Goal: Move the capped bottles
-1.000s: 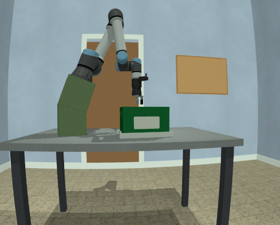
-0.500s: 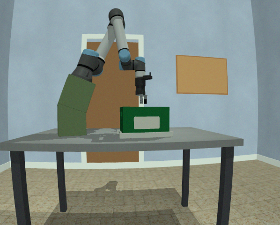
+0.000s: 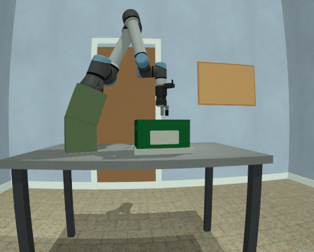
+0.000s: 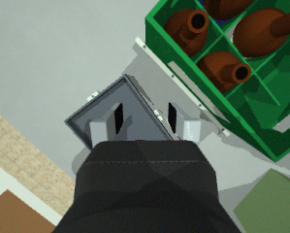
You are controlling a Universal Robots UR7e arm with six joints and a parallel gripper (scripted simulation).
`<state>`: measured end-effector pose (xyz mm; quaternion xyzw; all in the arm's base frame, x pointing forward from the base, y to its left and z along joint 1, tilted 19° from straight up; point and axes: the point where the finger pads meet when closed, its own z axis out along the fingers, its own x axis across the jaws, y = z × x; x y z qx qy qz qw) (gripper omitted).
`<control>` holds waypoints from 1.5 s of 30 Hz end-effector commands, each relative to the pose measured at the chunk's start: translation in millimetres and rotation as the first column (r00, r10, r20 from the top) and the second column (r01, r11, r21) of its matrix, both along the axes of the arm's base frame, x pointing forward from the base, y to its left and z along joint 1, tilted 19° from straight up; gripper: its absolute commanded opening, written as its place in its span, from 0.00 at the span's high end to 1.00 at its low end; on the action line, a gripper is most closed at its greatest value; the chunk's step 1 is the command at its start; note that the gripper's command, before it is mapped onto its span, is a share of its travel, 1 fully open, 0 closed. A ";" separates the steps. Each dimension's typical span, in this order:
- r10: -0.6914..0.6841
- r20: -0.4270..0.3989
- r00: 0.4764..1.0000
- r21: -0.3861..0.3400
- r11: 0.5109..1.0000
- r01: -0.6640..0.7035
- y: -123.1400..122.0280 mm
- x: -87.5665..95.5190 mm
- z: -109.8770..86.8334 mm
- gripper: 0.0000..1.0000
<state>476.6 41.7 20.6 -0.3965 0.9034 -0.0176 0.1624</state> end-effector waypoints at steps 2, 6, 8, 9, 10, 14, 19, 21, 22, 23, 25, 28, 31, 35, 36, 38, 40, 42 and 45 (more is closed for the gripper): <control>0.000 0.001 1.000 0.000 1.000 0.000 -5.7 3.6 1.2 0.00; 0.002 0.000 1.000 0.001 1.000 -0.002 -17.9 9.0 2.1 0.00; 0.003 -0.001 1.000 0.001 1.000 -0.003 -23.9 11.7 2.5 0.00; 0.003 -0.001 1.000 0.001 1.000 -0.003 -27.0 13.1 2.7 0.00; 0.003 -0.001 1.000 0.001 1.000 -0.003 -30.0 14.5 2.9 0.00; 0.005 -0.003 1.000 0.002 1.000 -0.005 -42.1 19.9 3.8 0.00; 0.000 0.000 1.000 0.000 1.000 0.000 -42.7 18.5 4.1 0.00; 0.001 -0.001 1.000 0.000 1.000 -0.001 -49.2 20.2 3.9 0.00; 0.001 -0.001 1.000 0.000 1.000 -0.001 -52.4 21.0 3.9 0.00; 0.002 -0.001 1.000 0.000 1.000 -0.002 -55.6 21.8 3.8 0.00; 0.002 -0.001 1.000 0.001 1.000 -0.002 -62.1 23.5 3.6 0.00; 0.004 -0.002 1.000 0.001 1.000 -0.004 -71.8 25.9 3.3 0.00; 0.005 -0.003 1.000 0.002 1.000 -0.005 -81.4 28.4 3.0 0.00; 0.006 -0.003 1.000 0.002 1.000 -0.006 -87.9 30.0 2.8 0.00; 0.000 -0.002 1.000 0.000 1.000 0.000 -81.7 26.9 3.2 0.00; 0.001 -0.002 1.000 0.000 1.000 -0.001 -88.3 27.8 2.6 0.00; 0.001 -0.002 1.000 0.001 1.000 -0.001 -94.8 28.7 2.0 0.00; 0.002 -0.002 1.000 0.001 1.000 -0.002 -101.4 29.6 1.4 0.00; 0.004 -0.003 1.000 0.001 1.000 -0.004 -111.3 30.9 0.6 0.00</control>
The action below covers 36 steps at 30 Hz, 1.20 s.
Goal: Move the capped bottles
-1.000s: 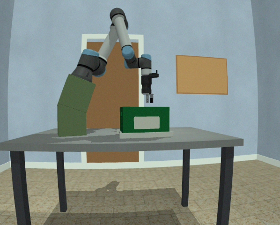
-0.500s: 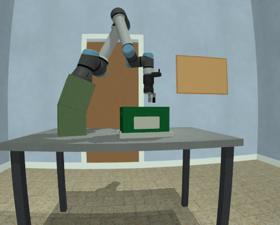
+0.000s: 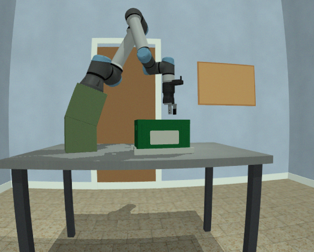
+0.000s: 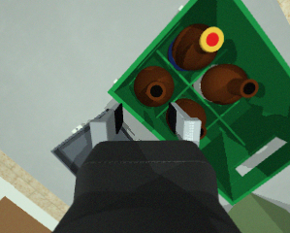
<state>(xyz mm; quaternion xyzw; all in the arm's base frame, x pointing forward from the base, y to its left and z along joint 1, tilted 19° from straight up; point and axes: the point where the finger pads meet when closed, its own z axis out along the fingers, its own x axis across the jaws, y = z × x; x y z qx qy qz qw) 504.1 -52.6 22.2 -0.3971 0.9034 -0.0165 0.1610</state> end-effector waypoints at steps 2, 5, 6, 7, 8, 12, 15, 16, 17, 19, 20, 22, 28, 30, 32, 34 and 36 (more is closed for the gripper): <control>0.003 0.001 1.000 0.001 1.000 -0.003 -23.6 4.3 -1.6 0.00; 0.004 0.000 1.000 0.001 1.000 -0.004 -33.4 5.6 -2.4 0.00; 0.004 0.000 1.000 0.001 1.000 -0.004 -33.4 5.6 -2.4 0.00; 0.004 0.000 1.000 0.001 1.000 -0.004 -33.4 5.6 -2.4 0.00; -0.002 0.001 1.000 0.000 1.000 0.002 -26.9 3.3 -1.8 0.00; 0.000 0.001 1.000 0.000 1.000 0.000 -40.1 4.2 -3.3 0.00; 0.001 0.001 1.000 0.000 1.000 -0.001 -50.0 4.9 -4.4 0.00; 0.002 0.001 1.000 0.000 1.000 -0.002 -53.3 5.2 -4.8 0.00; 0.002 0.000 1.000 0.001 1.000 -0.002 -56.6 5.4 -5.2 0.00; 0.003 0.000 1.000 0.001 1.000 -0.003 -63.2 5.9 -6.0 0.00; 0.003 0.000 1.000 0.001 1.000 -0.003 -66.5 6.1 -6.3 0.00; 0.004 0.000 1.000 0.001 1.000 -0.004 -73.1 6.6 -7.1 0.00; 0.000 0.000 1.000 0.000 1.000 0.000 -76.2 6.3 -7.3 0.00; 0.001 0.000 1.000 0.000 1.000 -0.001 -82.8 7.1 -8.0 0.00; 0.001 0.000 1.000 0.000 1.000 -0.001 -89.3 7.9 -8.8 0.00; 0.002 0.000 1.000 0.001 1.000 -0.002 -95.9 8.7 -9.5 0.00; 0.003 0.000 1.000 0.001 1.000 -0.003 -102.5 9.5 -10.2 0.00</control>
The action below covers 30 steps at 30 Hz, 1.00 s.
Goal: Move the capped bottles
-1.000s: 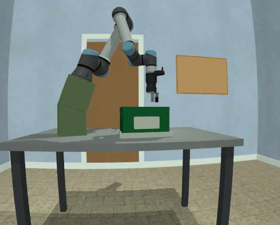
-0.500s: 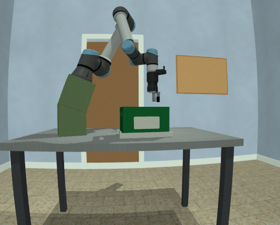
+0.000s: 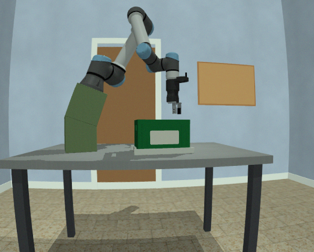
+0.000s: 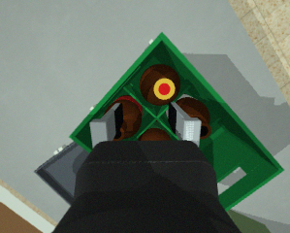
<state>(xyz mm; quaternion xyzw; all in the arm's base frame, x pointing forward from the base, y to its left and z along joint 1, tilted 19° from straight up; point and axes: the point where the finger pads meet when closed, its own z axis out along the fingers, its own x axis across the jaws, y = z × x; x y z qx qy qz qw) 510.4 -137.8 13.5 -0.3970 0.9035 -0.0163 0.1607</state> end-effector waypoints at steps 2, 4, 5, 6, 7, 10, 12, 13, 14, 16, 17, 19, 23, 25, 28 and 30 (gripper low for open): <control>0.004 0.001 1.000 0.001 1.000 -0.004 -23.8 3.9 -2.3 0.00; 0.004 0.001 1.000 0.001 1.000 -0.004 -27.1 4.3 -2.7 0.00; 0.004 0.001 1.000 0.001 1.000 -0.004 -27.1 4.3 -2.7 0.00; 0.000 0.001 1.000 -0.001 1.000 0.000 -17.8 2.2 -1.4 0.00; 0.000 0.001 1.000 0.000 1.000 0.000 -18.6 2.3 -1.5 0.00; 0.001 0.001 1.000 0.000 1.000 -0.001 -21.0 2.9 -1.8 0.00; 0.002 0.001 1.000 0.000 1.000 -0.002 -22.6 3.2 -2.0 0.00; 0.002 0.001 1.000 0.000 1.000 -0.002 -23.4 3.4 -2.1 0.00; 0.002 0.001 1.000 0.000 1.000 -0.002 -24.1 3.6 -2.2 0.00; 0.003 0.001 1.000 0.000 1.000 -0.003 -25.7 3.9 -2.4 0.00; 0.003 0.001 1.000 0.000 1.000 -0.003 -26.5 4.1 -2.5 0.00; 0.004 0.001 1.000 0.001 1.000 -0.004 -28.1 4.4 -2.7 0.00; 0.004 0.001 1.000 0.000 1.000 -0.004 -26.4 3.5 -2.6 0.00; 0.004 0.001 1.000 0.000 1.000 -0.004 -28.5 3.6 -2.7 0.00; 0.004 0.001 1.000 0.001 1.000 -0.004 -30.7 3.7 -2.8 0.00; 0.004 0.001 1.000 0.001 1.000 -0.004 -30.7 3.7 -2.8 0.00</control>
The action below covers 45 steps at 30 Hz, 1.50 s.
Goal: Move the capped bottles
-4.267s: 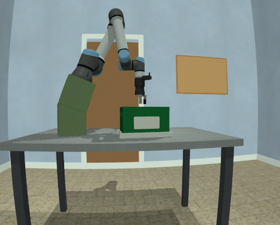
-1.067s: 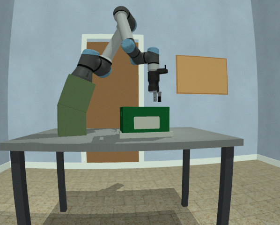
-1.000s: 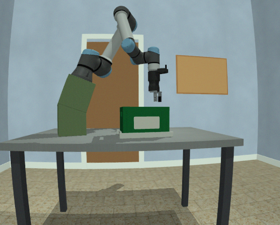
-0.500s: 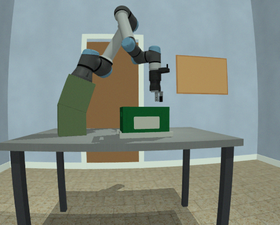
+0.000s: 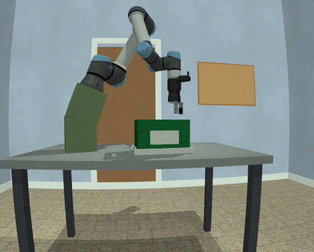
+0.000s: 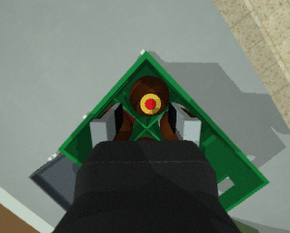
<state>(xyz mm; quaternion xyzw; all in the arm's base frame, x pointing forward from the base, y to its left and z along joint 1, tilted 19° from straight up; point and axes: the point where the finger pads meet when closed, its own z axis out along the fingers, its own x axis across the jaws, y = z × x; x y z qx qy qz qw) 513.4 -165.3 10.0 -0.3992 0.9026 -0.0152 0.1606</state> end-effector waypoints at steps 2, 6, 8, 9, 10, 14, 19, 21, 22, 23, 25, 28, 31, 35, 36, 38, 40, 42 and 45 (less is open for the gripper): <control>-0.001 0.002 1.000 -0.001 1.000 0.001 -3.2 0.7 0.7 0.00; -0.001 0.002 1.000 -0.001 1.000 0.001 -3.2 0.7 0.7 0.00; -0.001 0.002 1.000 -0.001 1.000 0.001 -3.2 0.7 0.7 0.00; -0.001 0.002 1.000 -0.001 1.000 0.001 -3.2 0.7 0.7 0.00; 0.000 0.001 1.000 -0.001 1.000 0.000 -1.7 0.6 -1.2 0.00; 0.000 0.001 1.000 -0.001 1.000 0.000 -0.7 2.3 -8.2 0.00; 0.000 0.002 1.000 -0.001 1.000 0.000 0.5 4.5 -16.9 0.00; -0.001 0.002 1.000 -0.001 1.000 0.001 1.0 5.4 -20.4 0.00; -0.001 0.002 1.000 -0.001 1.000 0.001 1.3 5.8 -22.2 0.00; -0.001 0.002 1.000 -0.001 1.000 0.001 1.5 6.2 -24.0 0.00; -0.001 0.002 1.000 -0.001 1.000 0.001 1.8 6.7 -25.7 0.00; -0.001 0.001 1.000 0.000 1.000 0.001 0.4 5.6 -20.5 0.00; -0.001 0.001 1.000 0.000 1.000 0.001 0.8 5.8 -21.7 0.00; -0.001 0.002 1.000 0.000 1.000 0.001 1.3 6.1 -23.3 0.00; -0.001 0.002 1.000 0.000 1.000 0.001 1.5 6.2 -23.7 0.00; -0.001 0.002 1.000 0.000 1.000 0.001 1.7 6.4 -24.5 0.00; -0.001 0.002 1.000 -0.001 1.000 0.001 2.0 6.5 -25.3 0.00; -0.001 0.002 1.000 -0.001 1.000 0.001 2.1 6.6 -25.7 0.00; -0.001 0.003 1.000 -0.001 1.000 0.001 1.3 6.9 -24.6 0.00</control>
